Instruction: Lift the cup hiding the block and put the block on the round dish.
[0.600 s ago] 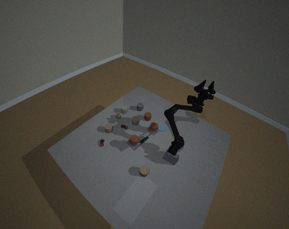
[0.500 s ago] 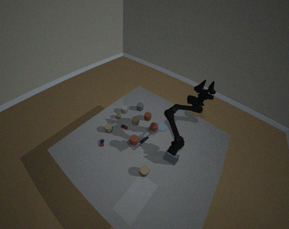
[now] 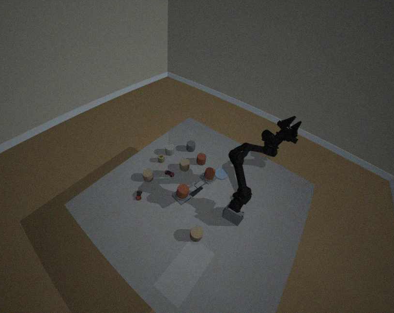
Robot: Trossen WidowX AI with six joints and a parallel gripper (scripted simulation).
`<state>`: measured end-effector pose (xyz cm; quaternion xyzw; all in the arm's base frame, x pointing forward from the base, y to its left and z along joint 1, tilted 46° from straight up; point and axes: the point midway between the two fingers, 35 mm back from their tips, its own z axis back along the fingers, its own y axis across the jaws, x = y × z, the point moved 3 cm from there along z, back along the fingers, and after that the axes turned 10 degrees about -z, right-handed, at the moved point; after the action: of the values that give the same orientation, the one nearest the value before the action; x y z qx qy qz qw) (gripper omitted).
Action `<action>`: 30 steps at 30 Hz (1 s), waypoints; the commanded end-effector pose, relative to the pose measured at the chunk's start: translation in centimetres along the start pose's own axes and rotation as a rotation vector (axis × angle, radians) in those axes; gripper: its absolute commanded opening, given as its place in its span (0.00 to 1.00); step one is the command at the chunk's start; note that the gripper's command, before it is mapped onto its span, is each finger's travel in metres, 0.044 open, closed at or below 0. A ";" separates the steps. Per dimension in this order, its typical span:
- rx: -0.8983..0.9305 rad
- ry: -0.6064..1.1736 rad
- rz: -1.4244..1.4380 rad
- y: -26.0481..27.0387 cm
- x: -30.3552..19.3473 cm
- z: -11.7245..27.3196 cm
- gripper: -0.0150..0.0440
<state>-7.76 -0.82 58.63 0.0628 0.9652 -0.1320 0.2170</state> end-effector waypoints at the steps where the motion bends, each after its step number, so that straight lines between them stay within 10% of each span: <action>1: -0.090 -0.058 -0.016 -2.2 0.9 0.4 1.00; 30: -0.731 -0.245 -0.160 -14.7 -0.3 8.7 1.00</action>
<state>-7.36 -15.65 55.25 -0.1010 0.9265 0.1609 0.3249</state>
